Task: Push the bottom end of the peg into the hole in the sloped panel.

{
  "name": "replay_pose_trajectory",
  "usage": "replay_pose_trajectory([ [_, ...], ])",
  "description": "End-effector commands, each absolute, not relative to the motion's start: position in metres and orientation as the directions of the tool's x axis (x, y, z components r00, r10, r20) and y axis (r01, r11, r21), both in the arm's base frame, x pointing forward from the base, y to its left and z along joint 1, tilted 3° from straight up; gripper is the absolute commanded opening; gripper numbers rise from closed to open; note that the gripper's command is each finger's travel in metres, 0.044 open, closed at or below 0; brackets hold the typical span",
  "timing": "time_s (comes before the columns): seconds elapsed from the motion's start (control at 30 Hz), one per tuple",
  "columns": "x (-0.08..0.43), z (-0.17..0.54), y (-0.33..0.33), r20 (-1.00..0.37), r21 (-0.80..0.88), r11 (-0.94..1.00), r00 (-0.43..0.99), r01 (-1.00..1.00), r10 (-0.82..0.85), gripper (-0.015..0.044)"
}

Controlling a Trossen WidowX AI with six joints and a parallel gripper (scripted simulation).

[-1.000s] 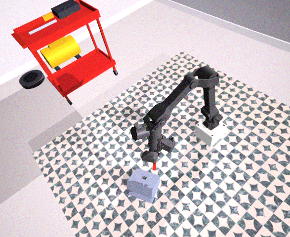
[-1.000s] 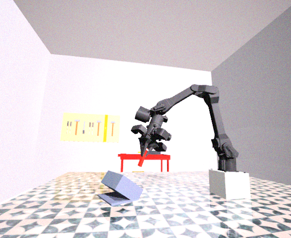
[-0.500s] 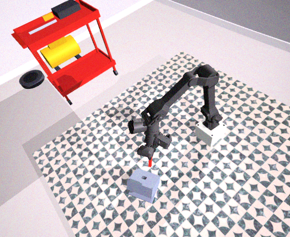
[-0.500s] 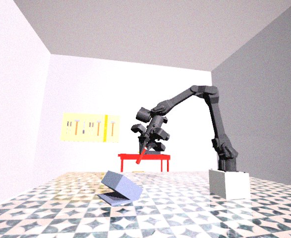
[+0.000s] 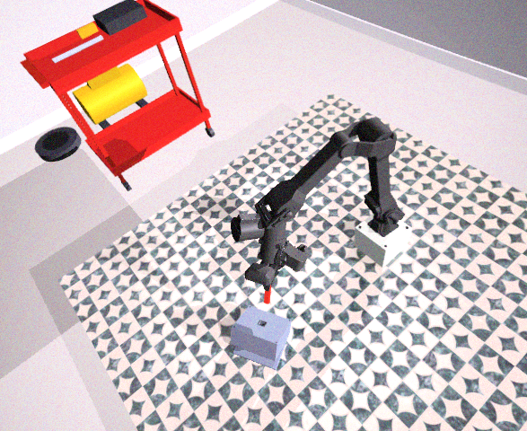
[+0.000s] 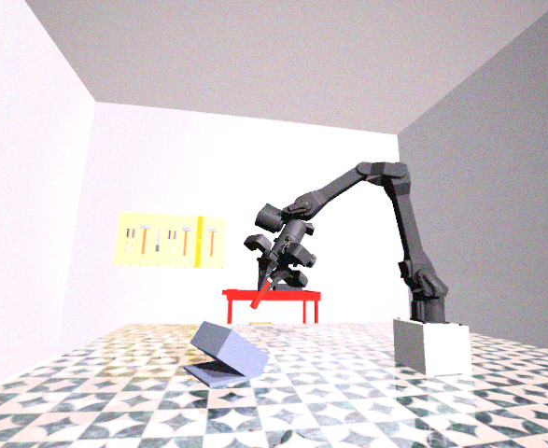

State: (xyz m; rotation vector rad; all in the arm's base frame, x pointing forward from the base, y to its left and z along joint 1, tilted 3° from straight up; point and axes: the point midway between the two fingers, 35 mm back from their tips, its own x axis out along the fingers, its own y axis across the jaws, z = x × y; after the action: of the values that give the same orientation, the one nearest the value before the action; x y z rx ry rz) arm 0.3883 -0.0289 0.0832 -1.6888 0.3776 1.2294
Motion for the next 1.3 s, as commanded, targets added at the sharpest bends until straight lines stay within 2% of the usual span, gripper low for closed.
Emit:
replay_pose_trajectory([
  [0.0,0.392,0.074,-0.028,-0.854,-0.521,-0.467,0.438,-0.714,0.282,0.0],
  [1.27,0.414,0.035,-0.021,-0.844,-0.537,-0.453,0.458,-0.712,0.28,0.0],
])
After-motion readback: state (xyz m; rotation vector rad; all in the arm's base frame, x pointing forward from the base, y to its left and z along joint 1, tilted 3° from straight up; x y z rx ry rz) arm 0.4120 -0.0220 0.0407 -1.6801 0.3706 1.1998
